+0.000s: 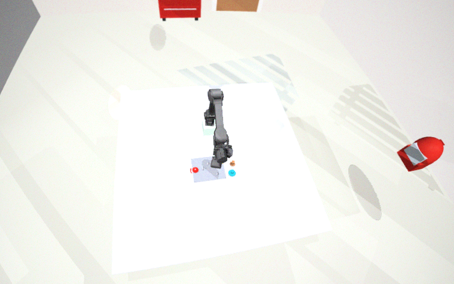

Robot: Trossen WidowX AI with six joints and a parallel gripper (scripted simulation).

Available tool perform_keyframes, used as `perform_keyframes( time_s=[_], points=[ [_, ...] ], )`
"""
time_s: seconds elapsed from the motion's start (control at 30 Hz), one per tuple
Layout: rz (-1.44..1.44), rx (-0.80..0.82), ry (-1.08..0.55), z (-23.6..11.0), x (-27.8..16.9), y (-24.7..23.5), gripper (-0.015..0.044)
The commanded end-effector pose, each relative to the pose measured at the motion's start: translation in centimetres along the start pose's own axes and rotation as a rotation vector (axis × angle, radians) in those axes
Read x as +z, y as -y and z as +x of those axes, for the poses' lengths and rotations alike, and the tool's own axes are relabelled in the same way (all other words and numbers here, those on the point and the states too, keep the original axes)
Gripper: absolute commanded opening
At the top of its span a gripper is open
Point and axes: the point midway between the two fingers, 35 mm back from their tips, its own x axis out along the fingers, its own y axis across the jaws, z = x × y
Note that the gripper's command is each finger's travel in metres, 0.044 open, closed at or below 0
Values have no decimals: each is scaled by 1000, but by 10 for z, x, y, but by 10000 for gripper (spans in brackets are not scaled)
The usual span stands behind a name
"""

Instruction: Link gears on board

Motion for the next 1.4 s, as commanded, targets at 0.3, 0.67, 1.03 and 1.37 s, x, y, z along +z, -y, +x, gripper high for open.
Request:
perform_keyframes(
  time_s=[0.3,0.67,1.03,1.37],
  points=[
    [-12,-6,-7,10,-30,15,0],
    [-24,-7,-10,18,-56,24,0],
    [-37,-7,-13,27,-82,31,0],
    [-37,-7,-13,25,-83,31,0]
  ],
)
